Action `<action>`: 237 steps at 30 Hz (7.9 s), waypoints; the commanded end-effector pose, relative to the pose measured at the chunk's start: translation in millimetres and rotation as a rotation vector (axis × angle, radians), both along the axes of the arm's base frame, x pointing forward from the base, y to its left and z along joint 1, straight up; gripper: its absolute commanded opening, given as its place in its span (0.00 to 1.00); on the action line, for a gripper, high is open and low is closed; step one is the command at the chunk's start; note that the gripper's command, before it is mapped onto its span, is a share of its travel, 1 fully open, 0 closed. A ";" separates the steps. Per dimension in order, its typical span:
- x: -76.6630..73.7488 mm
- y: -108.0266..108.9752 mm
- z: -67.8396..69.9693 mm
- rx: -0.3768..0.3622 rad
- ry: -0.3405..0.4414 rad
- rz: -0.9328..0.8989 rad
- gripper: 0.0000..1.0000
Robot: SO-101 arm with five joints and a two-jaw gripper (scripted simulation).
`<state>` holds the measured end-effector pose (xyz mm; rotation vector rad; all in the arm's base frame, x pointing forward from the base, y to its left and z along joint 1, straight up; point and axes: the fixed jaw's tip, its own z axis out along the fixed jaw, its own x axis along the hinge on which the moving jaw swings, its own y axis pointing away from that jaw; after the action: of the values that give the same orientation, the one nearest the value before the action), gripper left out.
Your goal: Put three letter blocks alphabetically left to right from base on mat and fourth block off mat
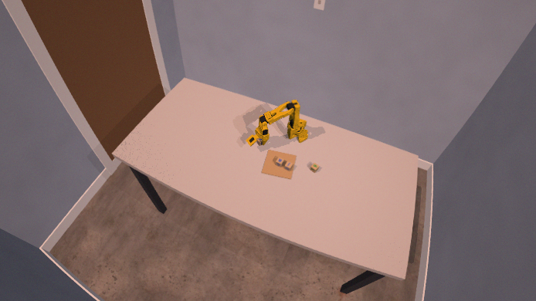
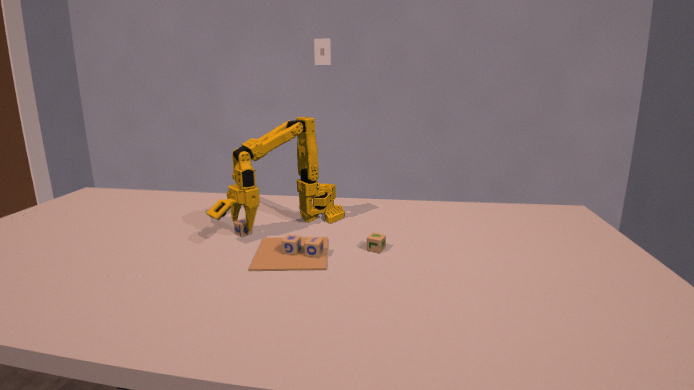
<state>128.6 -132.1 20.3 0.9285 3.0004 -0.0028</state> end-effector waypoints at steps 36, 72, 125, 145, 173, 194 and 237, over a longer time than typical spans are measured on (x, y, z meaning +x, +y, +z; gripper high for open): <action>1.6 -12.7 5.7 -0.049 -0.043 -0.008 0.23; -1.1 -16.4 5.7 -0.050 -0.042 -0.008 0.01; -2.9 -14.2 55.9 -0.051 -0.041 0.020 0.00; -5.8 -16.0 55.2 -0.055 -0.035 0.215 0.00; -18.3 -25.8 52.5 -0.068 -0.006 0.994 0.00; -29.4 -39.1 50.1 -0.071 0.026 1.753 0.00; -39.1 -58.8 47.0 -0.057 0.078 2.800 0.00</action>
<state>86.4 -182.0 55.3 -2.7635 1.4820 0.0171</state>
